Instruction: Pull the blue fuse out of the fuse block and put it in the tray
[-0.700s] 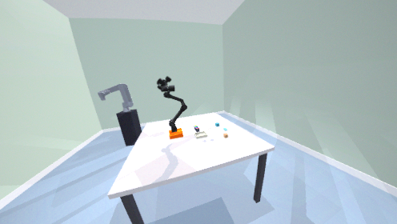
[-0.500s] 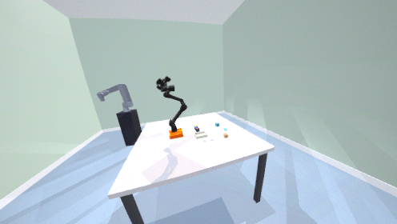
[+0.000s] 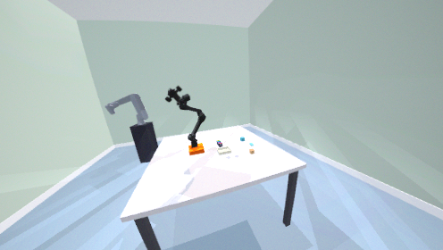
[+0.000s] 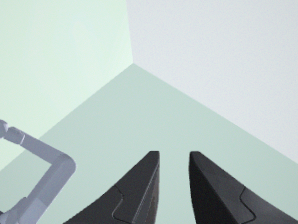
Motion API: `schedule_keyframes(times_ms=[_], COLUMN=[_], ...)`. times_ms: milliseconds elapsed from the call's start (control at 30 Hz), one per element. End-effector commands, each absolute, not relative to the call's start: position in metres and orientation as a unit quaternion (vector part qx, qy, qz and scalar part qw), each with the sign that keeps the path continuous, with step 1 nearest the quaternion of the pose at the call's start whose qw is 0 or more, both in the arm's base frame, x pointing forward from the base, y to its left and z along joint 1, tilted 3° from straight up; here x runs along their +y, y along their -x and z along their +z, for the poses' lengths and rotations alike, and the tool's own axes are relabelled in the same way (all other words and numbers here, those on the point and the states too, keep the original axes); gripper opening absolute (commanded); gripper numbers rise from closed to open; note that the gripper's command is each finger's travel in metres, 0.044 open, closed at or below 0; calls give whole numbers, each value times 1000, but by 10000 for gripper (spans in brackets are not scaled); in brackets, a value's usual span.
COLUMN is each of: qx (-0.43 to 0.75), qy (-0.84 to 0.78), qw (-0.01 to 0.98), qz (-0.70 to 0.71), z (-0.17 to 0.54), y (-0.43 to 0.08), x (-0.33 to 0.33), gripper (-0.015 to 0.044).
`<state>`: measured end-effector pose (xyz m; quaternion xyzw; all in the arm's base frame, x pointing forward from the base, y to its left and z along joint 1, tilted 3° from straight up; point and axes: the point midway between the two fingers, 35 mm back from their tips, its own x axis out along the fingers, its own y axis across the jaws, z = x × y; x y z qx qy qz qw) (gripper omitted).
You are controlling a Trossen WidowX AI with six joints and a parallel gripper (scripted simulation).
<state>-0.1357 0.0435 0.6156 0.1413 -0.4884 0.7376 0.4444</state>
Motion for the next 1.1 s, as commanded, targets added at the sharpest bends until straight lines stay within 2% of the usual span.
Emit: schedule_keyframes(times_ms=[0,233,533,767,1067], qx=[-499,-499,-472,-446,-384], qy=[-182,-258,-326,-358,-371], qw=[363,186,-1,-188,-411], qz=[765,806,819,799,739], z=[610,591,565,525,470], y=[165,193,181,134,33], x=[1,-94,-193,-282,-354], gripper=[64,64,64,64,64])
